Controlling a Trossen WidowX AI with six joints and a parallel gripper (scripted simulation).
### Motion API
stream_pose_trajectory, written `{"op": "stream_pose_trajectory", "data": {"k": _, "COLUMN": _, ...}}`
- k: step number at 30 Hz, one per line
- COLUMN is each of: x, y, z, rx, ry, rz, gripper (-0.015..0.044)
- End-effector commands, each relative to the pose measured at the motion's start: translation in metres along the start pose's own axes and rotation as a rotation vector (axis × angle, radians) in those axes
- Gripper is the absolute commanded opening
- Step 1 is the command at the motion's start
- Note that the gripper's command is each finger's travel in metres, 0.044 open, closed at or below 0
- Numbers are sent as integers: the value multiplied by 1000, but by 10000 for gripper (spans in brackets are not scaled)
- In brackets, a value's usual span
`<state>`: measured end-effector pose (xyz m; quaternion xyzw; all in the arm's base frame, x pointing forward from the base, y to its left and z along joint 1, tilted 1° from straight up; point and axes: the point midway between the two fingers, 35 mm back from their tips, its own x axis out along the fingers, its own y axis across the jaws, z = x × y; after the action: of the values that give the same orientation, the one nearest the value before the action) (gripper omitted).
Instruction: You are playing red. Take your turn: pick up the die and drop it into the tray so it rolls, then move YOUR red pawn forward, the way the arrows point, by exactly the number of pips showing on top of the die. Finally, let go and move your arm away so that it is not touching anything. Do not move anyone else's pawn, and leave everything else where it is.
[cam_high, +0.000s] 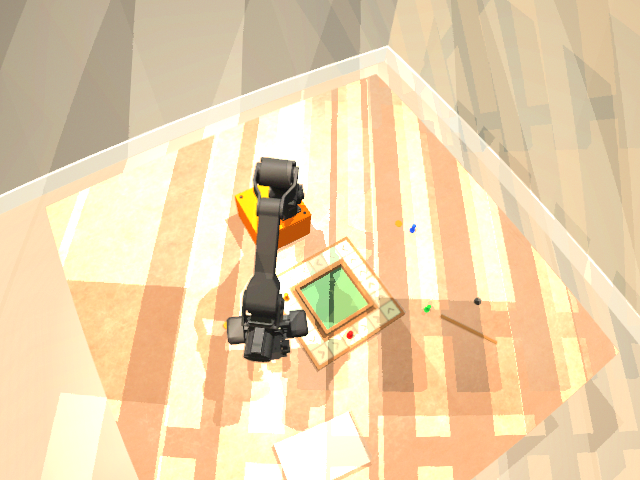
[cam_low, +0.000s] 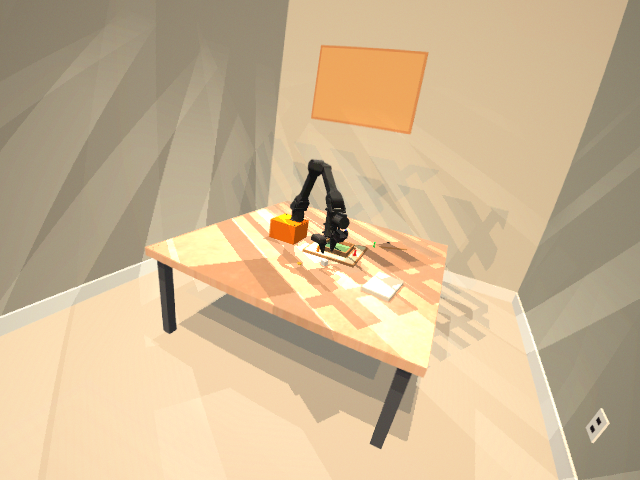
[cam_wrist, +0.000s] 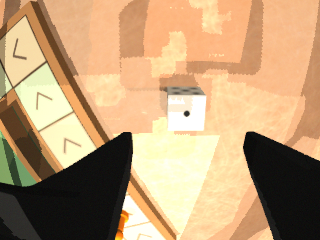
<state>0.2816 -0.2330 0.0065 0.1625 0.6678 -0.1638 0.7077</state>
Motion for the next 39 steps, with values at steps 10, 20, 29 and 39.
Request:
{"op": "stream_pose_trajectory", "data": {"k": 10, "x": 27, "y": -2, "z": -3, "rx": -4, "ry": 15, "rz": -5, "gripper": 275}}
{"op": "stream_pose_trajectory", "data": {"k": 20, "x": 44, "y": -3, "z": -3, "rx": -4, "ry": 16, "rz": -5, "gripper": 275}}
{"op": "stream_pose_trajectory", "data": {"k": 29, "x": 57, "y": -3, "z": -3, "rx": -4, "ry": 16, "rz": -5, "gripper": 275}}
{"op": "stream_pose_trajectory", "data": {"k": 39, "x": 57, "y": -3, "z": -3, "rx": -4, "ry": 16, "rz": -5, "gripper": 97}}
